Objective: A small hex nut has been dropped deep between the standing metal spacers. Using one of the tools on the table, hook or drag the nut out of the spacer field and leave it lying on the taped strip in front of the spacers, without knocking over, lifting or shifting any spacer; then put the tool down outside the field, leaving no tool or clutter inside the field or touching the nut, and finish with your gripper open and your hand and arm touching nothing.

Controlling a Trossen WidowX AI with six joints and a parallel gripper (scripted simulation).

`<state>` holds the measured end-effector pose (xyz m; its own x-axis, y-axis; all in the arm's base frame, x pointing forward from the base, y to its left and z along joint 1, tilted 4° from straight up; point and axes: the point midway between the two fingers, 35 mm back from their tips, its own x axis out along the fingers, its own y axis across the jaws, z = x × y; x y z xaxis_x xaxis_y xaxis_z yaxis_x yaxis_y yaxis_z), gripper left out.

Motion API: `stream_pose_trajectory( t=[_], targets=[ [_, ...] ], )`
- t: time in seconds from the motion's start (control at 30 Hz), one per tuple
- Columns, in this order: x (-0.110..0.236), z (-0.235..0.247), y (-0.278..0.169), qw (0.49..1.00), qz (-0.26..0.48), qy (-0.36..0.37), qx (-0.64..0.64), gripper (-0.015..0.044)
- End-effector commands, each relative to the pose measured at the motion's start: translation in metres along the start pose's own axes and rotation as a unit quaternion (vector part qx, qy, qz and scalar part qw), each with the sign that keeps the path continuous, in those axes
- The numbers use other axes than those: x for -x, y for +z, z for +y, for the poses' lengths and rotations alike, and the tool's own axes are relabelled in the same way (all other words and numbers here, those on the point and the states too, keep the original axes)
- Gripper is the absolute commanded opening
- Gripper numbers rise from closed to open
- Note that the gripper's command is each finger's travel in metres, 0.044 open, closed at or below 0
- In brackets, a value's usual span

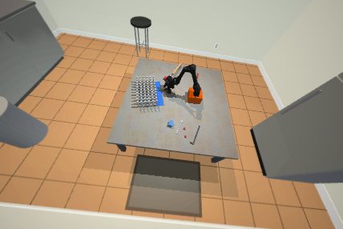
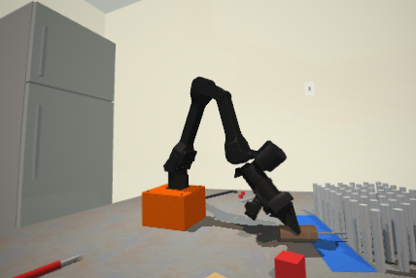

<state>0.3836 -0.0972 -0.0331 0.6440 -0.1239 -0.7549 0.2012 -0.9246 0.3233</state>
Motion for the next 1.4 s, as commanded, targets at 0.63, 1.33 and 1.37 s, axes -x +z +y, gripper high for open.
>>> stream_pose_trajectory(
  t=[0.63,1.33,1.37],
  targets=[
    [0.008,-0.002,0.011,1.000,0.001,0.000,0.000,0.0000],
    [0.016,-0.003,0.023,1.000,0.001,0.000,0.000,0.0000],
    [0.017,-0.003,0.023,1.000,0.000,-0.001,0.000,0.0000]
  ],
)
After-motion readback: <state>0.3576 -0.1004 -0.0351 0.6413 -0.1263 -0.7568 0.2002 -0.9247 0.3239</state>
